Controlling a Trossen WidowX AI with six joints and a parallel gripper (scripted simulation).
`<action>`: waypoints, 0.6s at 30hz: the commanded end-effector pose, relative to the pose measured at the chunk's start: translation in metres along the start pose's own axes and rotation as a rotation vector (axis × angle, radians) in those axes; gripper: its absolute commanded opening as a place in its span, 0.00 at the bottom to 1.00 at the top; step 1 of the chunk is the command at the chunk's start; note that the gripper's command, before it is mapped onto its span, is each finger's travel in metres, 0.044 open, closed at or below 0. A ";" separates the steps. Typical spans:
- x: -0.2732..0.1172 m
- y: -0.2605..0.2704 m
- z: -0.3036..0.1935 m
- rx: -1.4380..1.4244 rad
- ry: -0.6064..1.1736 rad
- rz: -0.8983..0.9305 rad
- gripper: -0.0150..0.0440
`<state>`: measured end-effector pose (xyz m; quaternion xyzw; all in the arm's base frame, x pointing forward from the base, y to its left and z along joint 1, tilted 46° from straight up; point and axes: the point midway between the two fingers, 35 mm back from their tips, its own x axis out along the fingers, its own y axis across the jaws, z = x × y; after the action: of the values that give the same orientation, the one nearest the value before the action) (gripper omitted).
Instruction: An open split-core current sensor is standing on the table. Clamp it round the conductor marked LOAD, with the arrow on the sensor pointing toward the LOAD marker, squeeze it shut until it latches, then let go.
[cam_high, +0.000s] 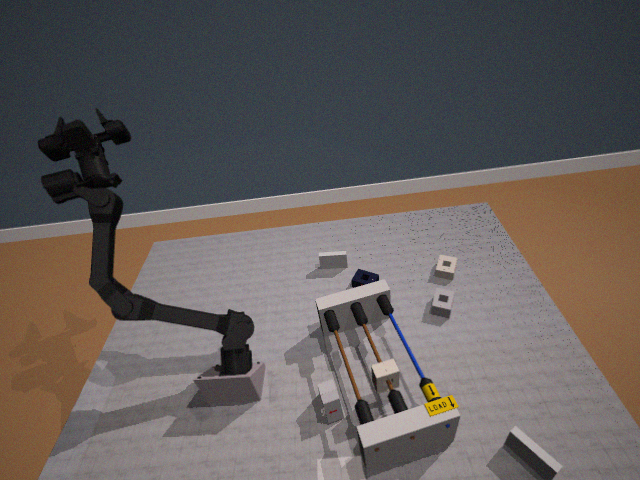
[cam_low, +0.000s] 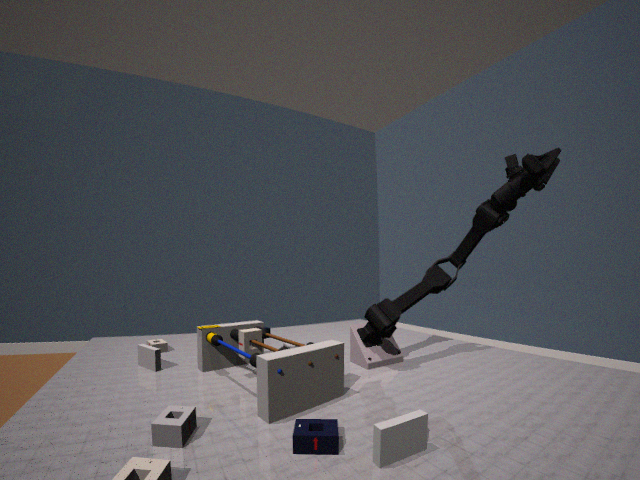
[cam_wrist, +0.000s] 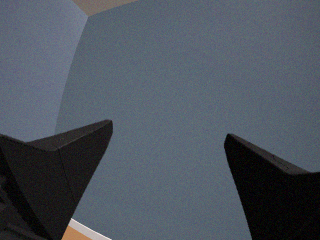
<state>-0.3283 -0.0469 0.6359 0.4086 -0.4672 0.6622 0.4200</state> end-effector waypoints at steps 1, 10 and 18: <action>0.000 -0.003 0.000 -0.004 0.000 -0.006 0.98; -0.004 -0.139 -0.009 -0.213 0.007 -0.292 1.00; -0.047 -0.274 -0.014 -0.442 0.081 -0.590 1.00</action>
<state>-0.1111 0.0076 0.6706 0.4121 -0.4560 0.4640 0.6379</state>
